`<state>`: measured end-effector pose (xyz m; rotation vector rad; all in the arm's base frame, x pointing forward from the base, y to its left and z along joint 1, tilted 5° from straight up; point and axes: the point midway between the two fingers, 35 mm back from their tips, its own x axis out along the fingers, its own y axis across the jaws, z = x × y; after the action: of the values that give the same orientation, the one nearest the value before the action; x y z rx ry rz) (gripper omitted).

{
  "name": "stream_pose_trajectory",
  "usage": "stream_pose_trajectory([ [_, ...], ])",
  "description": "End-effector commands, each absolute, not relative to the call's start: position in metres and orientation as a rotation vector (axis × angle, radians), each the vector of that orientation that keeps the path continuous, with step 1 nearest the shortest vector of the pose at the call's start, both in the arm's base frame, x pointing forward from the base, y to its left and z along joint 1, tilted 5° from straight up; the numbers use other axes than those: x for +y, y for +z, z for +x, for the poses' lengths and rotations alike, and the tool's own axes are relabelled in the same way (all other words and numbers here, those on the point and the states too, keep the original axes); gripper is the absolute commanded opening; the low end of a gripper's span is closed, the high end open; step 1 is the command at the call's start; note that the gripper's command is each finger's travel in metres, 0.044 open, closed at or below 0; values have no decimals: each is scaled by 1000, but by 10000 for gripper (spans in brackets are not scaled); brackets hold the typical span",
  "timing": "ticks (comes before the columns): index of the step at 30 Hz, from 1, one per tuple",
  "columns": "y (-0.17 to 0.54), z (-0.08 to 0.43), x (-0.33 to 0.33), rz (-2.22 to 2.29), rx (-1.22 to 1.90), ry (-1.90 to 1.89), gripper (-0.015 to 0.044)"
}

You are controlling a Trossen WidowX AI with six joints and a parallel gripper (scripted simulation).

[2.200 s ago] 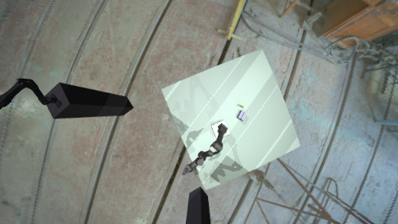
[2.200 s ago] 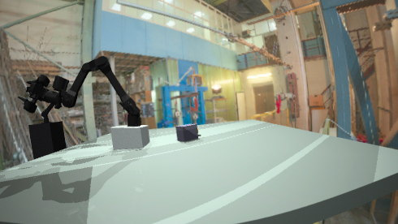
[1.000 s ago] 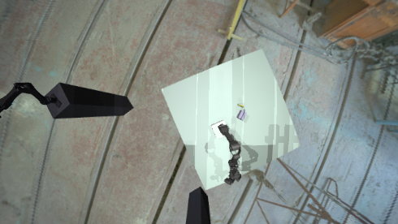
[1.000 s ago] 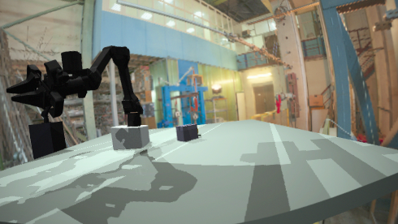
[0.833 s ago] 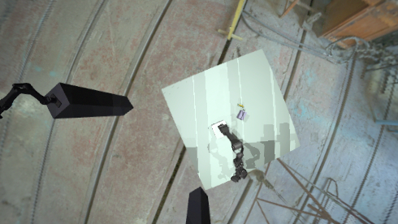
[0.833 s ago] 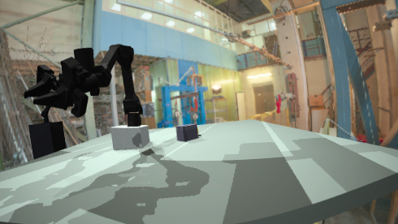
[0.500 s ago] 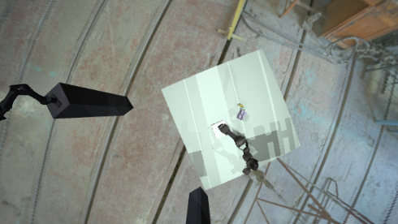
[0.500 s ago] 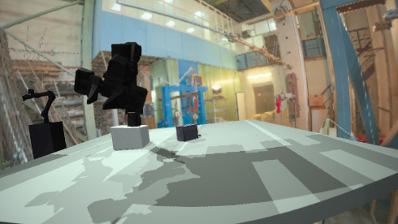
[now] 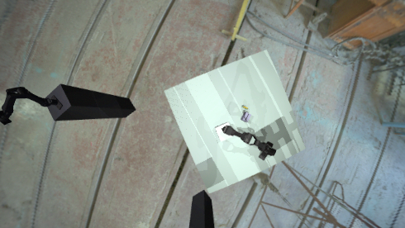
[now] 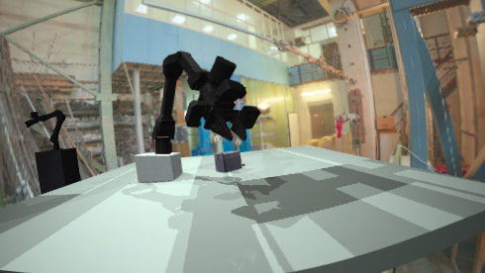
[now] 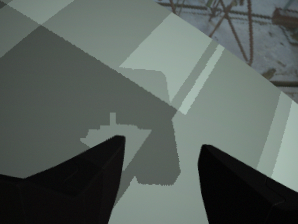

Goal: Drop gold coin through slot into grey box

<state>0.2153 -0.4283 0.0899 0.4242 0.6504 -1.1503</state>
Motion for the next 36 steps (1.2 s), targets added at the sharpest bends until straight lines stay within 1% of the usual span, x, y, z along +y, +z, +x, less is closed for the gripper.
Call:
stream_pose_trajectory([
  [1,88,271,-379,522,684,-1034,161],
  [4,85,302,-343,582,721,-967,161],
  [9,86,337,-272,660,796,-859,161],
  [17,85,367,-149,775,973,-729,161],
  [23,86,364,-54,824,1145,-680,161],
  [29,92,334,34,822,1323,-682,161],
  [31,94,326,49,815,1353,-688,161],
  [36,94,324,54,815,1356,-689,161],
])
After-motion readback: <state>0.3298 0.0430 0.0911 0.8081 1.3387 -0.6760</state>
